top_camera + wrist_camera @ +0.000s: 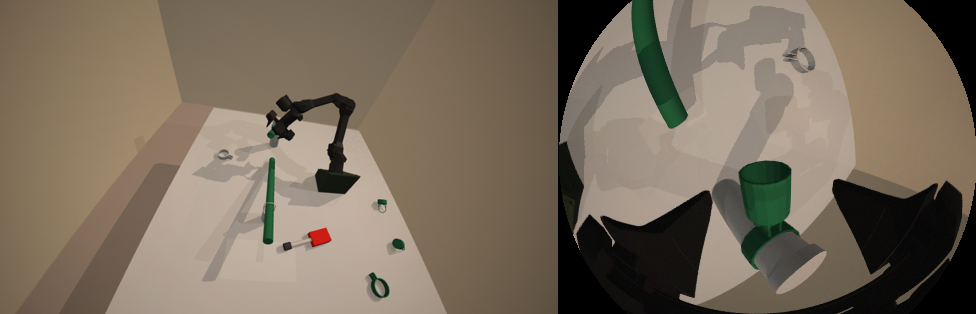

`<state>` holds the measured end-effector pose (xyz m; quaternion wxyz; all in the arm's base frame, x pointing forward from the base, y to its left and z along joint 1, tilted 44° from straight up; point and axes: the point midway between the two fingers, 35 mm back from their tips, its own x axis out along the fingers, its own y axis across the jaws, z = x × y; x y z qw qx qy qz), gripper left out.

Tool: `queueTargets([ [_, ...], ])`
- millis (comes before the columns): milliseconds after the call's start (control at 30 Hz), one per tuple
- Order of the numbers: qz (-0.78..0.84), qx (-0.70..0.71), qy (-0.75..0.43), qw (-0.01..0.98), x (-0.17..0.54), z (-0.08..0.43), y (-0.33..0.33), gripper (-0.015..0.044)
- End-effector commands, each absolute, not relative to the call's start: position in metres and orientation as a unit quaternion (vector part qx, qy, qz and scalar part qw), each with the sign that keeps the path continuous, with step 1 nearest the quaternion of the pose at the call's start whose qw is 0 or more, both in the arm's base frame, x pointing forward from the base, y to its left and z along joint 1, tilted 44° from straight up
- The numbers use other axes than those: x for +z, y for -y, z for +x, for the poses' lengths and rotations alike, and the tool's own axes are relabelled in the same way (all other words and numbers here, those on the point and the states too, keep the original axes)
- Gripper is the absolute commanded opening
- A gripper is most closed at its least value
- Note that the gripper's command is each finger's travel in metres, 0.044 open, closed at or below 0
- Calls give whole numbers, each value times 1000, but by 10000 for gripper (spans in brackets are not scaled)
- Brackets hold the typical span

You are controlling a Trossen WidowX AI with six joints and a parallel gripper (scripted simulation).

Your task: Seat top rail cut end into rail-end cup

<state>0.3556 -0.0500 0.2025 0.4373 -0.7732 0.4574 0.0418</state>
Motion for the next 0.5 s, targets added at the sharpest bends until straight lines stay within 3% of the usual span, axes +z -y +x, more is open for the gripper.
queueTargets([
  [0,-774,47,-459,434,196,359,55,440],
  [467,-774,46,-459,434,185,372,71,440],
])
